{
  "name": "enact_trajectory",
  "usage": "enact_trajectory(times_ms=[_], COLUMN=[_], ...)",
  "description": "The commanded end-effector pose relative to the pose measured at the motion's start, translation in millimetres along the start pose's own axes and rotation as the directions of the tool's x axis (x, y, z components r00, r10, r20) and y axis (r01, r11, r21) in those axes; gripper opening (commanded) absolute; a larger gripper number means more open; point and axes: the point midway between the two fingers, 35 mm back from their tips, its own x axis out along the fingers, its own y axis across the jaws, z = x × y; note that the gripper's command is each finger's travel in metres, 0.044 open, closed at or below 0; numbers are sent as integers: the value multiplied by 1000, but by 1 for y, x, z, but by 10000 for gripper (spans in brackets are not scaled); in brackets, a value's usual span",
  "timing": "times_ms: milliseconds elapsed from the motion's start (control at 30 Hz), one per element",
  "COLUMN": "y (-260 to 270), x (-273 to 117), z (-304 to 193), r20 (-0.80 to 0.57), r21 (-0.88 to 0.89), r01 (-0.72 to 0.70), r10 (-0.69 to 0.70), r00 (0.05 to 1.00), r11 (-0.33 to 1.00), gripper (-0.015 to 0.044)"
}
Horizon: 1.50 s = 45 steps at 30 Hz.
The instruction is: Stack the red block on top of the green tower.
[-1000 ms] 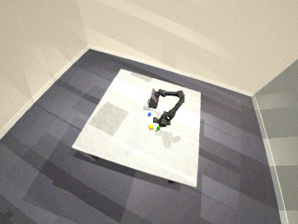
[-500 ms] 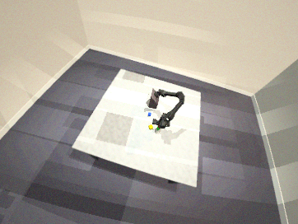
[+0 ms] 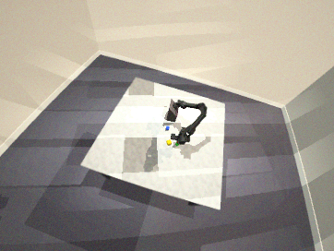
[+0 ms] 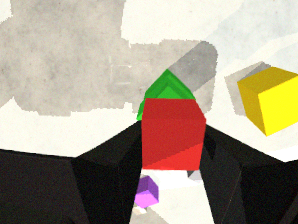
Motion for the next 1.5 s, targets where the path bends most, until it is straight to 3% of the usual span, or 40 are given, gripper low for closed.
enact_trajectory(times_ms=[0, 667, 1233, 1467], y=[0, 0, 0, 0], x=[1, -4, 1, 1], z=[0, 0, 0, 0], r20=[0, 0, 0, 0], r21=[6, 6, 2, 2], r01=[-3, -3, 0, 0], r10=[3, 3, 0, 0], r00=[1000, 1000, 1000, 1000], r11=[1000, 1000, 1000, 1000], gripper=[0, 0, 440, 440])
